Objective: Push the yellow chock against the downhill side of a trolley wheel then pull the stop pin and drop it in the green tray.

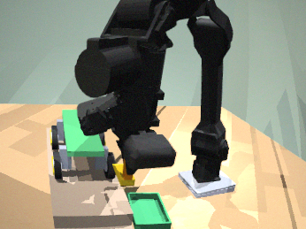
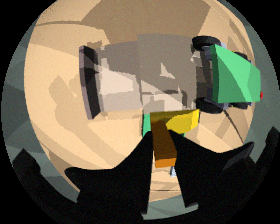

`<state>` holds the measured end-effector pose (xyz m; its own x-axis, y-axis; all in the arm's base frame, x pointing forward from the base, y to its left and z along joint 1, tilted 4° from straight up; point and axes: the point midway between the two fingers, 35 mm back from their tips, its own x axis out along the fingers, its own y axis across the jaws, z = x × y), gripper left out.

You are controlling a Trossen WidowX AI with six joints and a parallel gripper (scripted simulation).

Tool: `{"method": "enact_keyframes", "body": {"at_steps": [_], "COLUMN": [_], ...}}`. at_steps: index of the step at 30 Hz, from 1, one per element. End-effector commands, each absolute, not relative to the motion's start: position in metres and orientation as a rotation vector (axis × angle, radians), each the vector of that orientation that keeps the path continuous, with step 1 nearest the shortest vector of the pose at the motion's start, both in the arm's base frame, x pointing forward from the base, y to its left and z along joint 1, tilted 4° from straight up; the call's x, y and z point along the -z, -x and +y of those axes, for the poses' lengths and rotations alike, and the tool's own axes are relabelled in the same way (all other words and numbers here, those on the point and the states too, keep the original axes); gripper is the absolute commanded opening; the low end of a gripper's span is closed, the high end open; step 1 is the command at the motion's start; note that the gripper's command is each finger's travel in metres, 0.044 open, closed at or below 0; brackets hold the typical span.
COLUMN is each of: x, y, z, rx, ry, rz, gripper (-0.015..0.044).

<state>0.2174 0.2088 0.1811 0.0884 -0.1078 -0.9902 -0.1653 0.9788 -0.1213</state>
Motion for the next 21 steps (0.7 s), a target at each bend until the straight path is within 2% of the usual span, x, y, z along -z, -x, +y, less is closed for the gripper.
{"method": "enact_keyframes", "body": {"at_steps": [1,21], "x": [-0.178,-0.133], "y": [-0.220,-0.226], "z": [0.209,0.206], "rx": [-0.047,-0.047], "ry": [0.222,0.223], "rz": [1.476,1.476], "gripper": [0.0000,0.0000]}}
